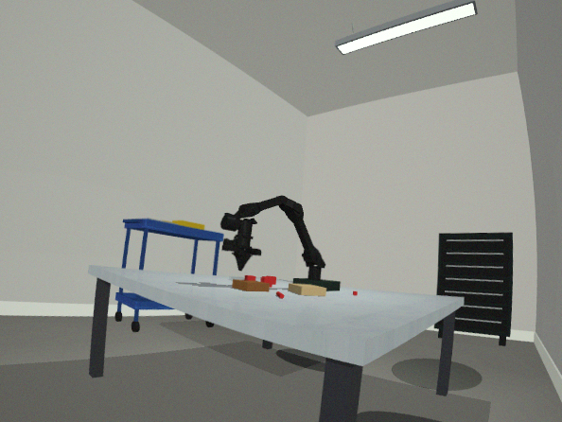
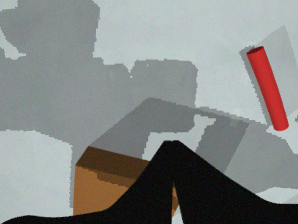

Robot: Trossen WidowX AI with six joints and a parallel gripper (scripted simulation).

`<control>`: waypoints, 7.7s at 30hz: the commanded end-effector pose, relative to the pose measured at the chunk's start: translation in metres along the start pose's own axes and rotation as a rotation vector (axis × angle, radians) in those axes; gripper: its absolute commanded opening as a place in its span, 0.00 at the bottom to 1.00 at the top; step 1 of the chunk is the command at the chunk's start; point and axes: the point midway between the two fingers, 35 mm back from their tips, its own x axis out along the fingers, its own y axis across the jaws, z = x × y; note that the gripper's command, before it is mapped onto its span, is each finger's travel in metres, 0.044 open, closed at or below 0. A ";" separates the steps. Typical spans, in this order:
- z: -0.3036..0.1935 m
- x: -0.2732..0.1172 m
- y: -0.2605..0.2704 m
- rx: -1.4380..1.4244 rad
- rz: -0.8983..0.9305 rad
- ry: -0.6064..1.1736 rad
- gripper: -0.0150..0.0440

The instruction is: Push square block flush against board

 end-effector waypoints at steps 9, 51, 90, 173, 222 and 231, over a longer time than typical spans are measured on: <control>-0.143 -0.016 -0.057 -0.351 -0.014 0.024 0.25; -0.245 0.052 -0.222 -0.910 -0.018 0.046 0.25; -0.221 0.053 -0.181 -0.910 -0.015 0.041 0.25; -0.229 -0.002 -0.169 -0.910 -0.014 0.042 0.25; -0.314 -0.009 -0.054 -2.530 0.047 0.034 0.25; -0.329 -0.006 -0.037 -2.825 0.054 0.032 0.25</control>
